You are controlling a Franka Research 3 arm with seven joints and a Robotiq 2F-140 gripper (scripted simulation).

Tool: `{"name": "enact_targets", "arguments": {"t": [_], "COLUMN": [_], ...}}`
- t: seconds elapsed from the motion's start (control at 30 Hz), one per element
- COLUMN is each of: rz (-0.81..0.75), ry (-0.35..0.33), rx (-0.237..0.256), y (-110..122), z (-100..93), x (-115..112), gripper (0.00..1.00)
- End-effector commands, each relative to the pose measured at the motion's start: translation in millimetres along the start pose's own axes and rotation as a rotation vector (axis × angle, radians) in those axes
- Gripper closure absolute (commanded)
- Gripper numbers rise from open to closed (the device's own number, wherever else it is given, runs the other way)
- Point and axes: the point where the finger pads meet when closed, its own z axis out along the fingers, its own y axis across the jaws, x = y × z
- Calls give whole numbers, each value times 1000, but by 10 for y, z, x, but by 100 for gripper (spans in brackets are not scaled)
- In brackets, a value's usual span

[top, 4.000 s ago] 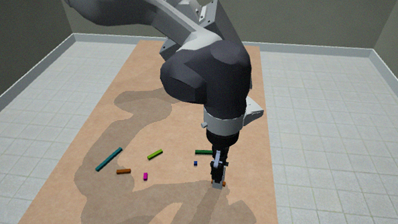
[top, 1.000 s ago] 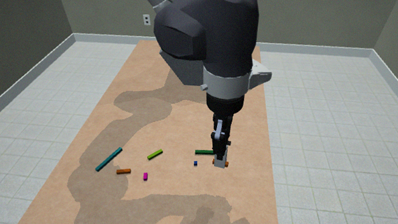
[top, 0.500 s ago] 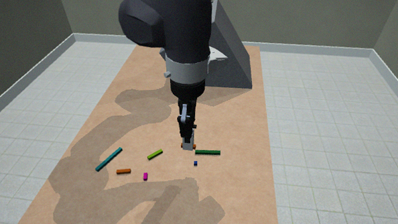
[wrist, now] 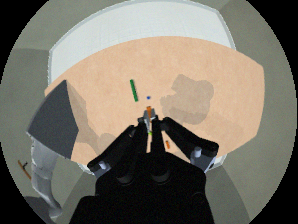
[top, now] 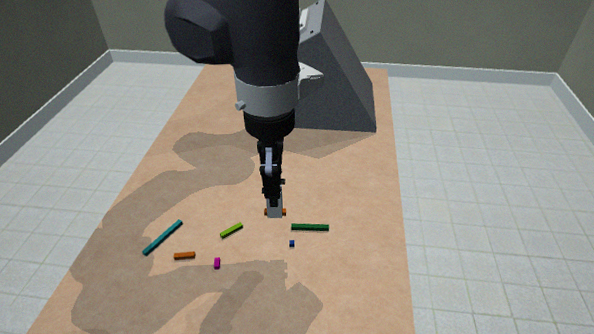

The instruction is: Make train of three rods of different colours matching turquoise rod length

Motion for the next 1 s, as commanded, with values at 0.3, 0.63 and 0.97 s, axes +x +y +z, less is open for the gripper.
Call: {"name": "enact_targets", "arguments": {"t": [0.3,0.63,0.97], "rz": [-42,-42,-42], "ry": [5,5,5], "rx": [-4,-4,-4], "y": [5,7,8], "z": [149,489,785], "x": [18,19,21], "gripper": [97,97,97]}}
